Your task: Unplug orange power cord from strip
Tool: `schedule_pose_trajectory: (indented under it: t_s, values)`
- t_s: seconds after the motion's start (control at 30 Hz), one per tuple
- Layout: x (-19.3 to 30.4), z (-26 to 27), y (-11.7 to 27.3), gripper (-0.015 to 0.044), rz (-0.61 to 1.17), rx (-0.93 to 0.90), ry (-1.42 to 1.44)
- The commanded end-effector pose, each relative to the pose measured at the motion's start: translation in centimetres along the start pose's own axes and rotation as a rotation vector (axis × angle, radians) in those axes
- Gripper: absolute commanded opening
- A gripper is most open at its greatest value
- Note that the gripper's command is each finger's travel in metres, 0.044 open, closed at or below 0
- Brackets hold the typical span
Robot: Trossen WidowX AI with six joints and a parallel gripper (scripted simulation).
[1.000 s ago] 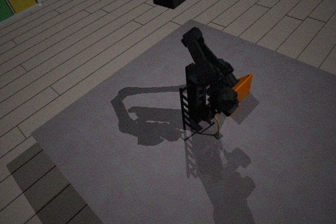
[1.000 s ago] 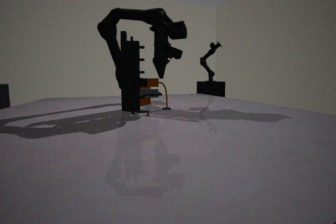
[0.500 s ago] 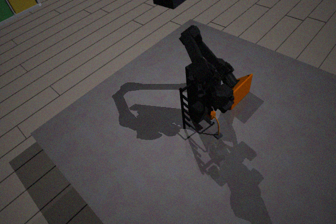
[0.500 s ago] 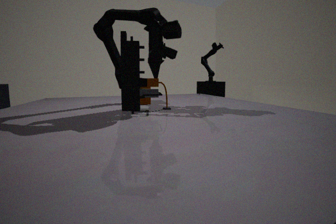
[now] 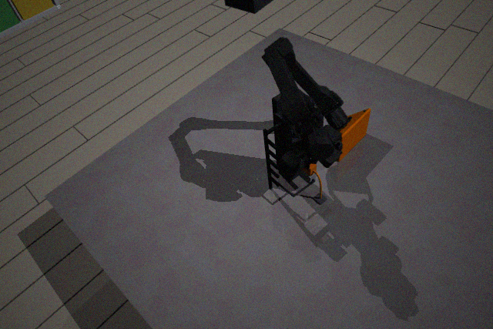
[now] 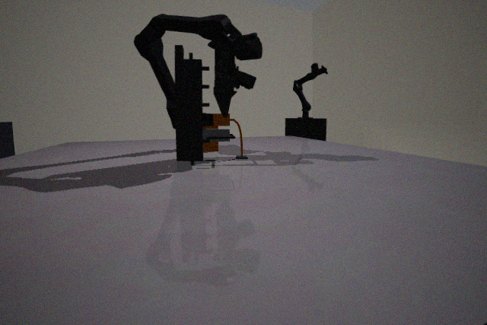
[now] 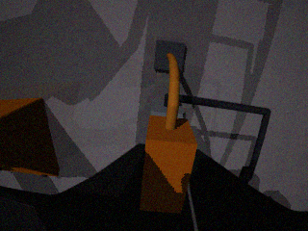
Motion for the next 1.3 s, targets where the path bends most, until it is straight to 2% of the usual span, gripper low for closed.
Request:
schedule_pose_trajectory:
  t_s: [0.0, 0.27, 1.27]
  values:
    - [0.0, 0.0, 0.1, 0.0048, 0.0, -0.002, 0.002]
    - [0.0, 0.0, 0.1, 0.0, 0.0, -0.002, 0.002]
    - [-4.5, 0.0, 0.6, 0.0, -0.005, 0.002, 0.004]
Point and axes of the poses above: the point midway between the two fingers, 35 mm back from their tips, its own y axis back along the fingers, its own z axis across the jaws, x = y × z, the point moved 3 cm from there along y, back along the fingers, and after that the axes turned 1 degree about -y, right-handed, at the moved point
